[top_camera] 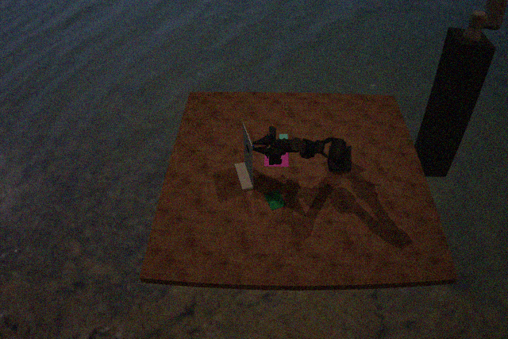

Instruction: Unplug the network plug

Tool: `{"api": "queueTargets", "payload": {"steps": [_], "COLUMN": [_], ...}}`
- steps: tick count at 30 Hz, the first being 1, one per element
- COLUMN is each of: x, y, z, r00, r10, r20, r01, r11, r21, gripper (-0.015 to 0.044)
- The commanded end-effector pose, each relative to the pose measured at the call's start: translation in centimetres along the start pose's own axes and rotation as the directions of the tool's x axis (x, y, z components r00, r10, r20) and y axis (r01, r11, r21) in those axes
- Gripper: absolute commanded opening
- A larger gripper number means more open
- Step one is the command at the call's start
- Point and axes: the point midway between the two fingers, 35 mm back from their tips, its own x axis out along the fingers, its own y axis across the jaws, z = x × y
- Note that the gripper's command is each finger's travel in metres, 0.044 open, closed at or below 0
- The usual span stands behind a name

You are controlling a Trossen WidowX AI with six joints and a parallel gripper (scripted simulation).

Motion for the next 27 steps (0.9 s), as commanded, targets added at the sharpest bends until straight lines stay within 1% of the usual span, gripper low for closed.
{"api": "queueTargets", "payload": {"steps": [1, 3, 18, 27], "x": [0.56, 0.56, 0.56, 0.3], "y": [0.29, 0.29, 0.29, 0.29], "z": [-0.06, -0.06, -0.06, -0.08], "r00": [1.0, 1.0, 1.0, 1.0], "r10": [0.005, 0.005, 0.005, 0.005], "r20": [-0.007, -0.007, -0.007, -0.007], "r01": [-0.005, -0.005, -0.005, -0.005], "r11": [1.0, 1.0, 1.0, 1.0], "r21": [-0.005, -0.005, -0.005, -0.005], "gripper": [0.0156, 0.0104, 0.0004, 0.0]}}
